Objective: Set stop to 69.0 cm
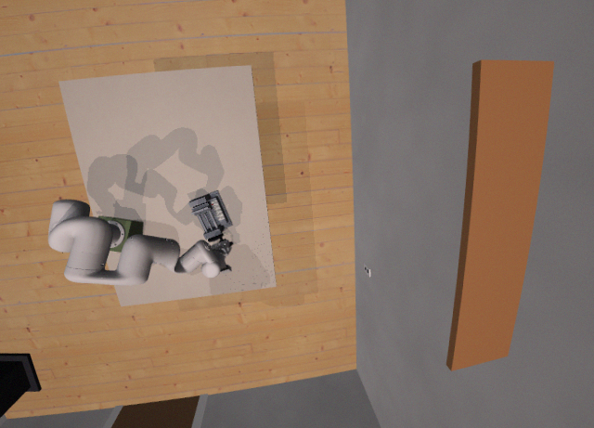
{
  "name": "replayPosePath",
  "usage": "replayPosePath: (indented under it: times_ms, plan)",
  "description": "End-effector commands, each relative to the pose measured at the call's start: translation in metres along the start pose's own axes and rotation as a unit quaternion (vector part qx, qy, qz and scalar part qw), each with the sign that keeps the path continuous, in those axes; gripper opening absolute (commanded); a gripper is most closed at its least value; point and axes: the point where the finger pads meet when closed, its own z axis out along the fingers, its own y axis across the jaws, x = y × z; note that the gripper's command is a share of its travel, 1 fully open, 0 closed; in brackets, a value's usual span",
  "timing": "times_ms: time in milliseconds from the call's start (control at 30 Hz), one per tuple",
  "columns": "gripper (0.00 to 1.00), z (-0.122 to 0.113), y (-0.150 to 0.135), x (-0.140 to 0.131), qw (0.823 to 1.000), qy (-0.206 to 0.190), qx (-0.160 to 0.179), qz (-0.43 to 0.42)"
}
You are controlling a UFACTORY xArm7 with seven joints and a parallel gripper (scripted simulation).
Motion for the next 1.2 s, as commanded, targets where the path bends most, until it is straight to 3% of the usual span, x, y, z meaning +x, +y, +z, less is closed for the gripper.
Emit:
replayPosePath:
  times_ms: [0,1167]
  plan:
    - [0.06,0.000,-0.001,0.001,1.000,0.001,0.001,0.001]
    - [0.06,0.027,0.007,0.001,1.000,0.001,0.001,0.001]
